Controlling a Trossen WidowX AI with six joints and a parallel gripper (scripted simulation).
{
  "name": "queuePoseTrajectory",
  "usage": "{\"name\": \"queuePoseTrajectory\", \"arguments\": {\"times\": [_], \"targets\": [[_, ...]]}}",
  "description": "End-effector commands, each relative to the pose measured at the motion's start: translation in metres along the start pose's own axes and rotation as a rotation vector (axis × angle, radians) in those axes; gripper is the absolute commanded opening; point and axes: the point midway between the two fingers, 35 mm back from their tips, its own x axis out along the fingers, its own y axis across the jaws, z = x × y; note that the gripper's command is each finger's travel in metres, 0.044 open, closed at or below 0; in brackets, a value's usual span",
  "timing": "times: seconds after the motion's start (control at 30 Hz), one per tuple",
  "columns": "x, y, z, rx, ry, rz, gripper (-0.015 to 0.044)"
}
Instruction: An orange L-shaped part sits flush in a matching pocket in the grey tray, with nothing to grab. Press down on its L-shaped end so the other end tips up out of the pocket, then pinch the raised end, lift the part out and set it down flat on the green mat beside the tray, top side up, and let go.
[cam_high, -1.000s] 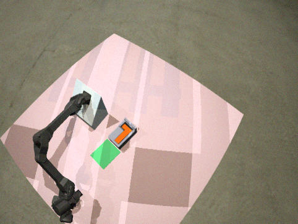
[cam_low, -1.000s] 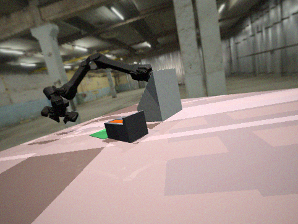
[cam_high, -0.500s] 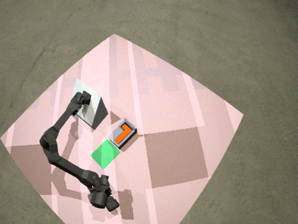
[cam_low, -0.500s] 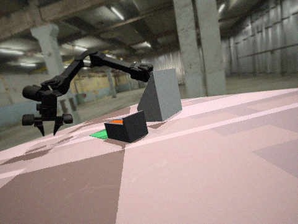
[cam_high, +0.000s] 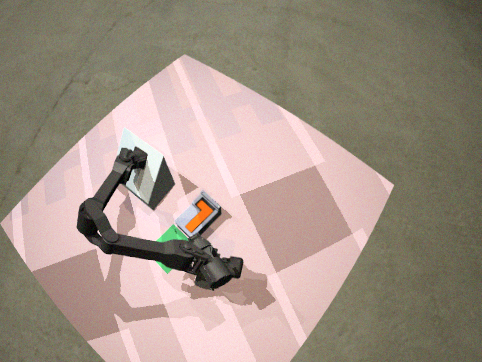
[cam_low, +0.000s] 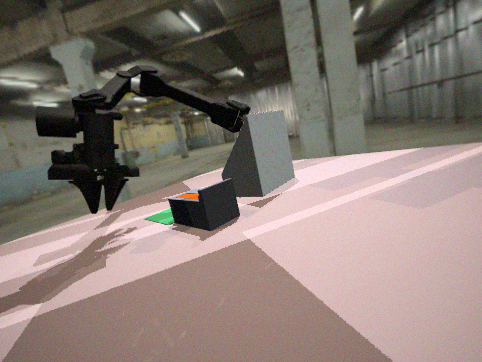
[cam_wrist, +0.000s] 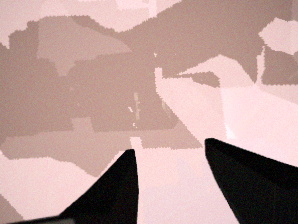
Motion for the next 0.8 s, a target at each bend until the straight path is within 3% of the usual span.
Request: {"name": "queuePoseTrajectory", "arguments": {"times": [0.0,0.37,0.77], "targets": [[-0.026,0.008,-0.068,-0.252,0.096,0.011,0.018],[-0.104,-0.043,-0.211,-0.969,0.247,-0.068,0.018],[-0.107,-0.051,-0.219,-1.029,0.251,-0.084,0.018]]}}
